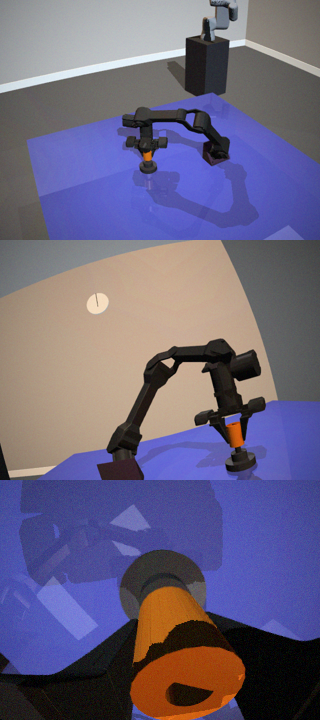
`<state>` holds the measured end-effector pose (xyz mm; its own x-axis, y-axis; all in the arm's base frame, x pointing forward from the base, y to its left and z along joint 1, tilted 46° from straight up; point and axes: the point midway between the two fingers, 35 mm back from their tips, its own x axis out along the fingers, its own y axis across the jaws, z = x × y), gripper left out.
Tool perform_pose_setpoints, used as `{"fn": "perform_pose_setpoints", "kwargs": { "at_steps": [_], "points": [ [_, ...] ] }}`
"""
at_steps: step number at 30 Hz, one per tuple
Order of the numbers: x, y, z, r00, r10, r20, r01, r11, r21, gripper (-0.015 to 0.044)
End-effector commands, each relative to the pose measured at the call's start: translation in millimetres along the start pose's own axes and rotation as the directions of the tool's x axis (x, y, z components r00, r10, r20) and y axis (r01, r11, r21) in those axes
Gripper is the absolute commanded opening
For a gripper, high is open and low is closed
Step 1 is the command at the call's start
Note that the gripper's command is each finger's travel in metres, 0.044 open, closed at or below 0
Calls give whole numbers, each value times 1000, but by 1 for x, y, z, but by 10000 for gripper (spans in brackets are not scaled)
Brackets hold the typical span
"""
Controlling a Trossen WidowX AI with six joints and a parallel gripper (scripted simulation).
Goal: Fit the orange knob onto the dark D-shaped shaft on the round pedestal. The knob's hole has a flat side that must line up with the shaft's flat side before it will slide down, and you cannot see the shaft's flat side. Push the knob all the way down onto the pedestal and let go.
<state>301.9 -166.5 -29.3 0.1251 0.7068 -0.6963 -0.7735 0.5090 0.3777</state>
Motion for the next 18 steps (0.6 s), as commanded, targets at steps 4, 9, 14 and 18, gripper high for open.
{"fn": "perform_pose_setpoints", "kwargs": {
  "at_steps": [4,9,14,18],
  "points": [
    [-2,-2,-2,1000,-7,-1,7,1000,-19,0],
    [-2,0,-2,1000,-7,-1,7,1000,-19,0],
    [-1,1,-2,1000,-7,-1,7,1000,-19,0],
    [-2,1,-1,1000,-7,-1,7,1000,-19,0]
  ]
}}
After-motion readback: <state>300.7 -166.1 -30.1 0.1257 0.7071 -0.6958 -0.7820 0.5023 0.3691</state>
